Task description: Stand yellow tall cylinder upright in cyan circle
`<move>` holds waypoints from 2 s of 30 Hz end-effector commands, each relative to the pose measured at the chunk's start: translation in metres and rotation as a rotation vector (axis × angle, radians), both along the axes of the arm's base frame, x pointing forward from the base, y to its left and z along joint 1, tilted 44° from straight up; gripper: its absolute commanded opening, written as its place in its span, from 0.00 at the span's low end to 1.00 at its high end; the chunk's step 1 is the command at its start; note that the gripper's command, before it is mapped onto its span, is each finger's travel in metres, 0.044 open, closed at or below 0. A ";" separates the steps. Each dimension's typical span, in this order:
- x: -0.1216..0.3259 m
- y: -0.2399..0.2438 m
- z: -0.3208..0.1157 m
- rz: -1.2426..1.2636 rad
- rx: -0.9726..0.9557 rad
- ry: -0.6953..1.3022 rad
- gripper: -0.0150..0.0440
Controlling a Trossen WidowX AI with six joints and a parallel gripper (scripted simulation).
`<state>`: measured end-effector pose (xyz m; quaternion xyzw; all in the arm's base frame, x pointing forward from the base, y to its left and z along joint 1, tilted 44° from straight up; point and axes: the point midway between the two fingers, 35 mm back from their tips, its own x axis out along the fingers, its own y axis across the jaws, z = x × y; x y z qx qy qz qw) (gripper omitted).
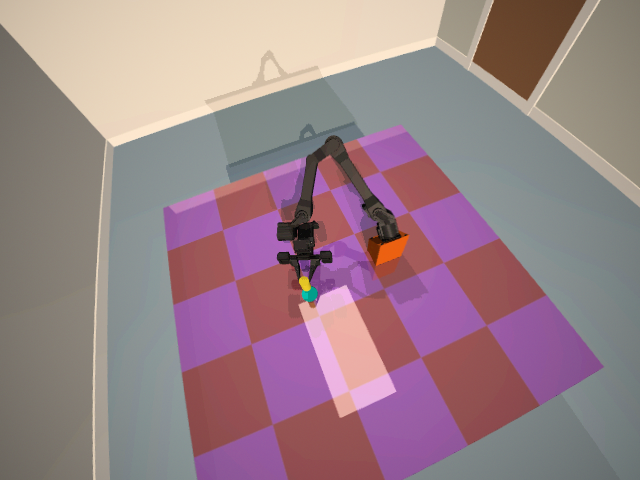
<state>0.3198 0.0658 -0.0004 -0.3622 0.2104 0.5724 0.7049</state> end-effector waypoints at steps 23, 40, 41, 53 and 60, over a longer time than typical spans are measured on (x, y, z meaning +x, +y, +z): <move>0.009 -0.047 -0.054 -0.004 0.000 0.005 0.43; 0.009 -0.047 -0.054 -0.004 0.000 0.005 0.92; 0.009 -0.047 -0.054 -0.004 0.000 0.005 0.93; 0.004 -0.012 -0.015 0.007 -0.005 -0.004 0.93; -0.005 0.013 0.012 0.005 0.010 -0.005 0.93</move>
